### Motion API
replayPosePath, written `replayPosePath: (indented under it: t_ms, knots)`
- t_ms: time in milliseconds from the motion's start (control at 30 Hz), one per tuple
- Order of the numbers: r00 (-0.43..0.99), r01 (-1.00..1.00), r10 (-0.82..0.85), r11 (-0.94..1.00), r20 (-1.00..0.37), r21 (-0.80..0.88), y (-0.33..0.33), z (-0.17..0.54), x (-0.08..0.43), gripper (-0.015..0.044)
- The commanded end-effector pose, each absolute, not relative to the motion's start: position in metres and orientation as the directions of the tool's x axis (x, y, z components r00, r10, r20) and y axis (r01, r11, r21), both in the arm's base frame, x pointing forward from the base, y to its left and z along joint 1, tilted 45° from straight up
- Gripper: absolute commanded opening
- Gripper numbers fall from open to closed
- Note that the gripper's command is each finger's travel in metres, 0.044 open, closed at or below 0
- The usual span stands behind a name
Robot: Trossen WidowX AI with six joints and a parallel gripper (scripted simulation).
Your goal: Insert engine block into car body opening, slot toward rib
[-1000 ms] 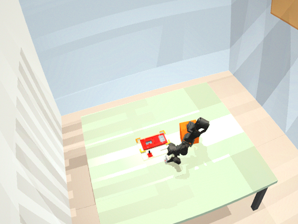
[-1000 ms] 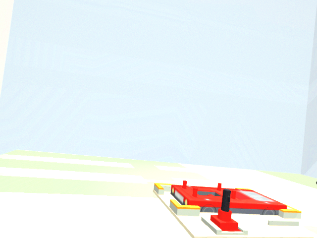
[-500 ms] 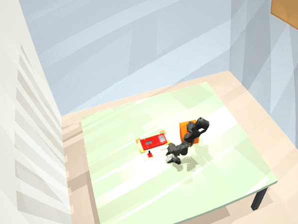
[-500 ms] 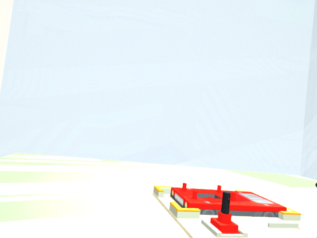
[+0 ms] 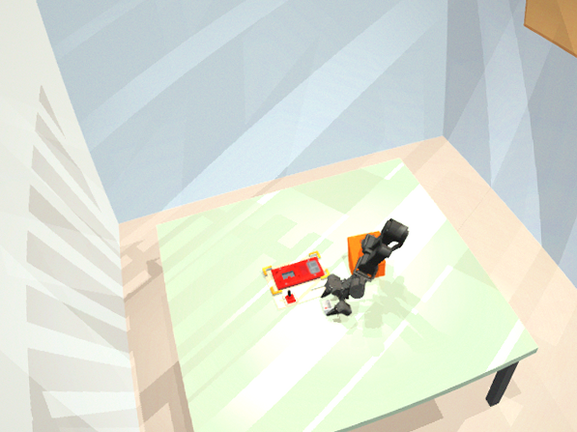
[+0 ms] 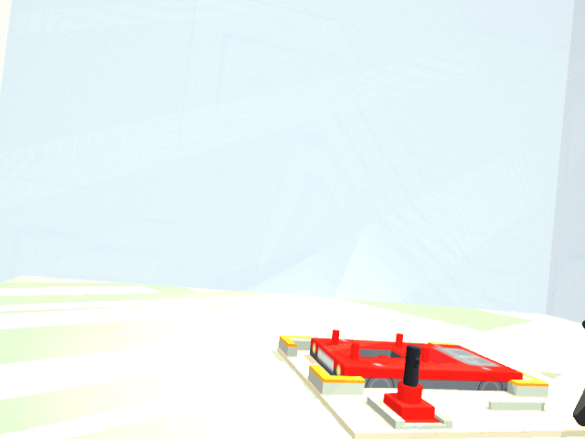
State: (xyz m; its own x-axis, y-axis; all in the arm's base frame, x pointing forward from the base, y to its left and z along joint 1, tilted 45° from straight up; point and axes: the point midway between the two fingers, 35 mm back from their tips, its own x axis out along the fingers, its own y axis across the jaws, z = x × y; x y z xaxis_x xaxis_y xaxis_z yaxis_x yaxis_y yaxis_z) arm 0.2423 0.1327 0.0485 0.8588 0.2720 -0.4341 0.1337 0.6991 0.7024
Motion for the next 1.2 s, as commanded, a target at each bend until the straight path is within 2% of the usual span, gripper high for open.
replayPosePath:
  t_ms: [0, 300, 1033, 1167]
  knots:
    - [0.856, 0.134, 0.277, 0.695, -0.436, 0.706, 0.129, 0.054, 0.233, 0.0440]
    - [0.855, 0.134, 0.281, 0.694, -0.437, 0.707, 0.120, 0.065, 0.213, 0.0440]
    - [0.856, 0.123, 0.288, 0.693, -0.430, 0.710, 0.123, 0.067, 0.216, 0.0440]
    - [0.838, 0.099, 0.292, 0.749, -0.460, 0.655, 0.124, 0.065, 0.218, 0.0440]
